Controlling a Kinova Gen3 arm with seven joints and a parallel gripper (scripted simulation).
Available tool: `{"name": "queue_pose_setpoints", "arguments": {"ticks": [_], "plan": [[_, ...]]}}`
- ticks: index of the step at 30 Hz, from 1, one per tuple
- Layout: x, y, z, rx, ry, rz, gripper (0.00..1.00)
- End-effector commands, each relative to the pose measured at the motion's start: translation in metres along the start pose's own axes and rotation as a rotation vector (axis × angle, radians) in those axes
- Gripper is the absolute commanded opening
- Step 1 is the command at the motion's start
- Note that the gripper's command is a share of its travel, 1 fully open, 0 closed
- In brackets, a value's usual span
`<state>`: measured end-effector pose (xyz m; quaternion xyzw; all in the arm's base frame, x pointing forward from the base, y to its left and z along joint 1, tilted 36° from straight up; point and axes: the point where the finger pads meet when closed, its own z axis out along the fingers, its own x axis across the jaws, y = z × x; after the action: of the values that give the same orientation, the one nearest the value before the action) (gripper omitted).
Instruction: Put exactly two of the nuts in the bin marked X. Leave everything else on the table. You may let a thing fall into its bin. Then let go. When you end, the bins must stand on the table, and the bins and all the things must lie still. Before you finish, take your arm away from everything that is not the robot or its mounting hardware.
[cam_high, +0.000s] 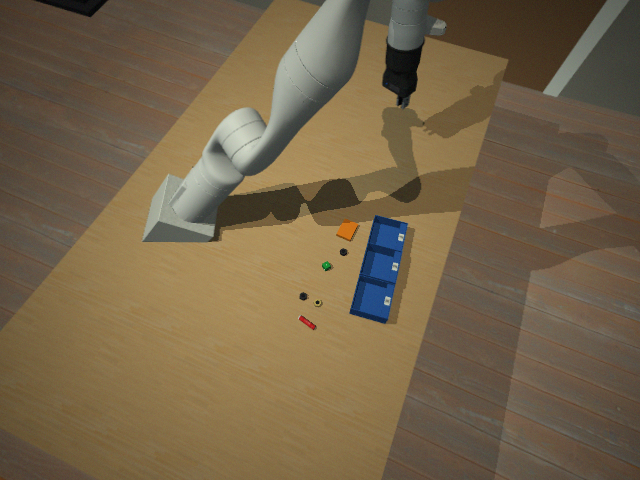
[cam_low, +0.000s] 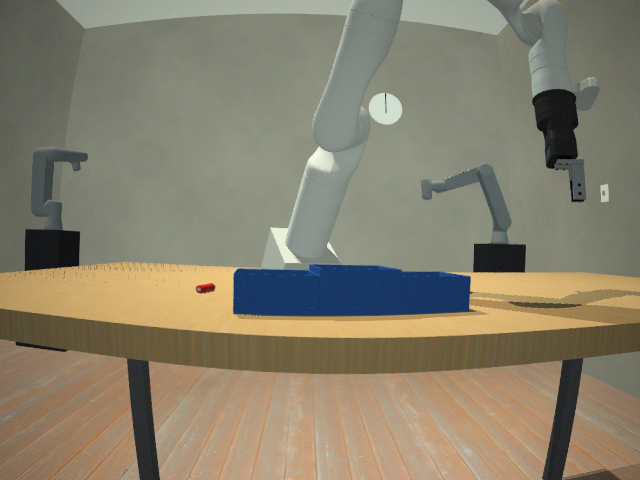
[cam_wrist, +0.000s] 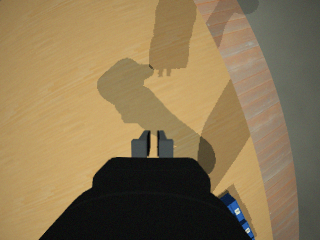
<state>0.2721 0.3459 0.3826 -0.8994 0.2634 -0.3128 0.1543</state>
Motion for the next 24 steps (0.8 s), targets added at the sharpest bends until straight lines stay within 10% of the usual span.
{"name": "queue_pose_setpoints", "arguments": {"ticks": [1, 24], "plan": [[0.025, 0.017, 0.008, -0.051, 0.019, 0.141, 0.31], [0.112, 0.103, 0.038, -0.213, 0.070, 0.718, 0.31]]}}
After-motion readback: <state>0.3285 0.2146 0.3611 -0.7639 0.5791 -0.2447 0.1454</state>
